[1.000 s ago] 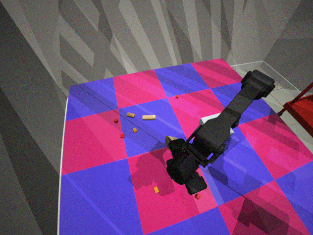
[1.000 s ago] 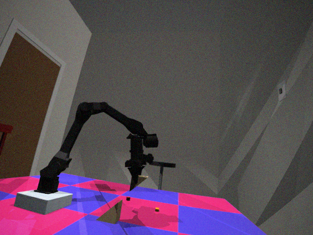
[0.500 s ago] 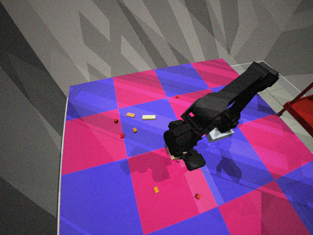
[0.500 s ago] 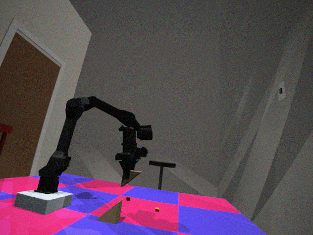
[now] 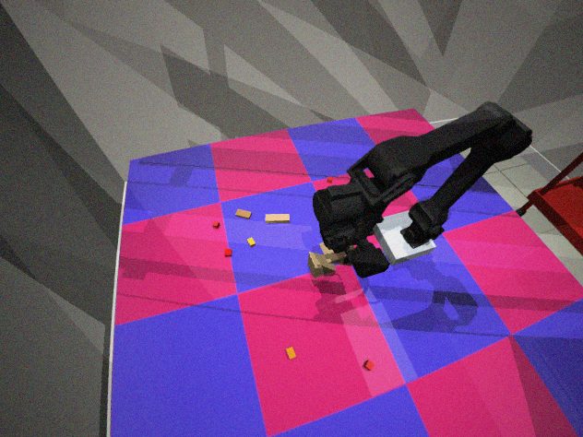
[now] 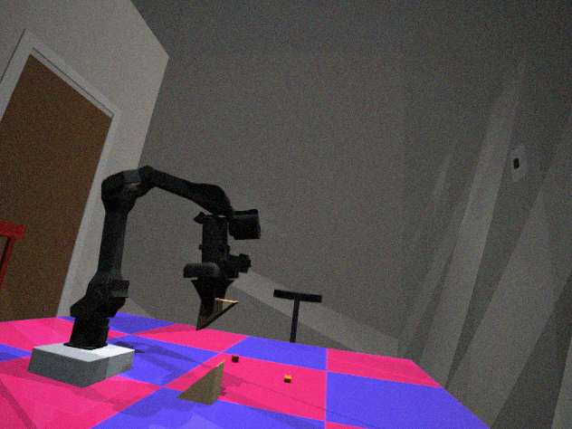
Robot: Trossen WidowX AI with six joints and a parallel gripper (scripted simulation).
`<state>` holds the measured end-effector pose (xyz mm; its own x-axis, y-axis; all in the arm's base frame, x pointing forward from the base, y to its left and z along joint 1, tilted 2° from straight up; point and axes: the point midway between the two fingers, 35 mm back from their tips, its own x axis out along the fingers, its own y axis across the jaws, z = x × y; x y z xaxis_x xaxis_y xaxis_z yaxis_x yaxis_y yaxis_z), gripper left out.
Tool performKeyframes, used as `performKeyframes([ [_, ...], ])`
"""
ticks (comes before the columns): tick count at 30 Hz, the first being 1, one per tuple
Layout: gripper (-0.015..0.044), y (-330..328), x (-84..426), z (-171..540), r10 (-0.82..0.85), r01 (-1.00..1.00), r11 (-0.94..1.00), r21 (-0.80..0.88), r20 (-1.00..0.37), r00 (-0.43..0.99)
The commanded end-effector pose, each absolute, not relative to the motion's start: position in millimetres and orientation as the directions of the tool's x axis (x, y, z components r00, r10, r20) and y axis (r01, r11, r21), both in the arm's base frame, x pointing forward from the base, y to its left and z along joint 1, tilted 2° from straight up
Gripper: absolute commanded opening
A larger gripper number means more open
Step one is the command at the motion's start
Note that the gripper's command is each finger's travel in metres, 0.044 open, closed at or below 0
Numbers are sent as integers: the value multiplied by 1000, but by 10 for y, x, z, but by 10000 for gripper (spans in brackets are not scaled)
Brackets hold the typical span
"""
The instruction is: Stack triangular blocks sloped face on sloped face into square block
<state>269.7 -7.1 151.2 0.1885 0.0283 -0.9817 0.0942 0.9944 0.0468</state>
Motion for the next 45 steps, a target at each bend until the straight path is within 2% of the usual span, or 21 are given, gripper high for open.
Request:
performKeyframes([
  [1,0,-193,2537,1546,31,91,995,50,-981,191],
  [14,0,-434,2127,1573,29,91,995,47,-981,193],
  [45,0,-460,2574,564,29,91,995,48,-980,197],
])
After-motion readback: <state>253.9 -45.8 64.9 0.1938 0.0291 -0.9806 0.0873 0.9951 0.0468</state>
